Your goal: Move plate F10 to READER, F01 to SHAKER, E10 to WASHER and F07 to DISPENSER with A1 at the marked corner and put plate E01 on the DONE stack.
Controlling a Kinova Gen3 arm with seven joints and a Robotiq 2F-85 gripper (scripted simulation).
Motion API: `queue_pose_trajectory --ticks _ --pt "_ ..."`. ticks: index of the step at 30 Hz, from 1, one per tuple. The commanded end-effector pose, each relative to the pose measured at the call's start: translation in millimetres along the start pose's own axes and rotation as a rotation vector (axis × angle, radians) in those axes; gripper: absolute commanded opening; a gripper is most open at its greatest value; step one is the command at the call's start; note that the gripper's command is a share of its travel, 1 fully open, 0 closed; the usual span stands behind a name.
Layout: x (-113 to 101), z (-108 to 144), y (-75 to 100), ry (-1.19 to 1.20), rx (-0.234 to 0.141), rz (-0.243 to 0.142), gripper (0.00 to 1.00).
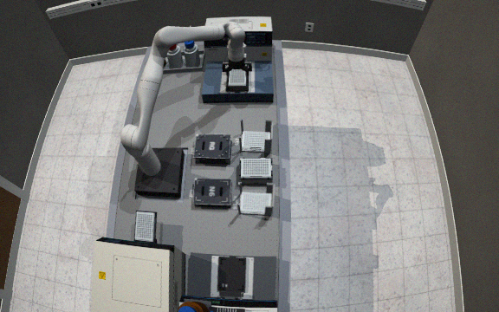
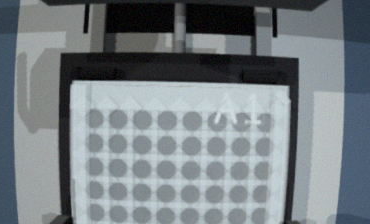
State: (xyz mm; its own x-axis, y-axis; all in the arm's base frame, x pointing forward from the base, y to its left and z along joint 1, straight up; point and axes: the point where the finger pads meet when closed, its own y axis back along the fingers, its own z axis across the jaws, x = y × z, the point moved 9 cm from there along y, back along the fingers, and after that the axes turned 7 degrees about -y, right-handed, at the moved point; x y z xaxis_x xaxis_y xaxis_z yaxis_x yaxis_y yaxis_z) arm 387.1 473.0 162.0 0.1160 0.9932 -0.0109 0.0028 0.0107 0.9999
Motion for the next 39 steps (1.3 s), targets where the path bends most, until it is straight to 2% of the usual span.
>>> queue_pose_trajectory --ticks 1,39 --pt "1.1 -0.7 9.7 0.000 -0.003 0.002 0.94" --pt "0.4 -0.6 55.0 -0.002 -0.003 0.001 0.94"
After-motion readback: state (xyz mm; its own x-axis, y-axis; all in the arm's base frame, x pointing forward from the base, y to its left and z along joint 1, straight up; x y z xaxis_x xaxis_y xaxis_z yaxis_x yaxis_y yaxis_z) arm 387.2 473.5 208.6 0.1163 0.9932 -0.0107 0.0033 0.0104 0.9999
